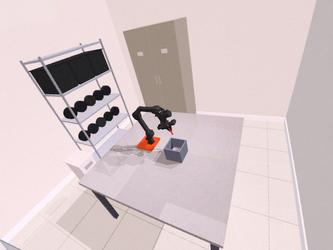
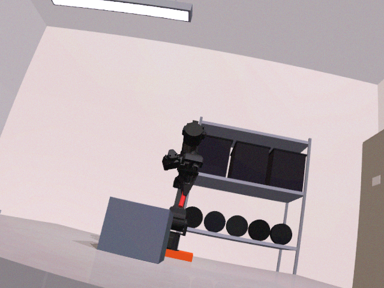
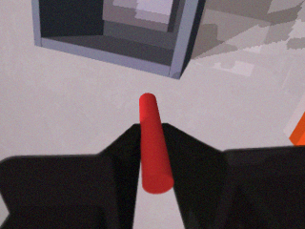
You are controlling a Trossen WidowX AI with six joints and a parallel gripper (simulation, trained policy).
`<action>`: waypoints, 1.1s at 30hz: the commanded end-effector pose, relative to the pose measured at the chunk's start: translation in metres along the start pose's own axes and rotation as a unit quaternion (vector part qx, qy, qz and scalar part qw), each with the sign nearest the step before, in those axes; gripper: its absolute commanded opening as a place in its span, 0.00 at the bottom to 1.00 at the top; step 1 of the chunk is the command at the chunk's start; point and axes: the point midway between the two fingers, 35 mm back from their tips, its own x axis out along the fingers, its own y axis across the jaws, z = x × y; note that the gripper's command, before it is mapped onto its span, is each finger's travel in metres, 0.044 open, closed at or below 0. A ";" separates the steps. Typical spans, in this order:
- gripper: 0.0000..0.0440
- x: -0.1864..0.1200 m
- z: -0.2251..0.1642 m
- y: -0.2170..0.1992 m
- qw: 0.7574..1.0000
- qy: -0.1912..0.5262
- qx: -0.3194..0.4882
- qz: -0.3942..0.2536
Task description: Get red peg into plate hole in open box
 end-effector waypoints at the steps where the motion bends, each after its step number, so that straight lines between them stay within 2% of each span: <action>1: 0.00 0.002 0.010 0.001 1.000 -0.008 0.006 -0.010; 22: 0.00 0.020 0.070 0.011 0.998 -0.016 0.043 -0.052; 33: 0.00 0.048 0.095 0.012 0.996 -0.008 0.048 -0.073</action>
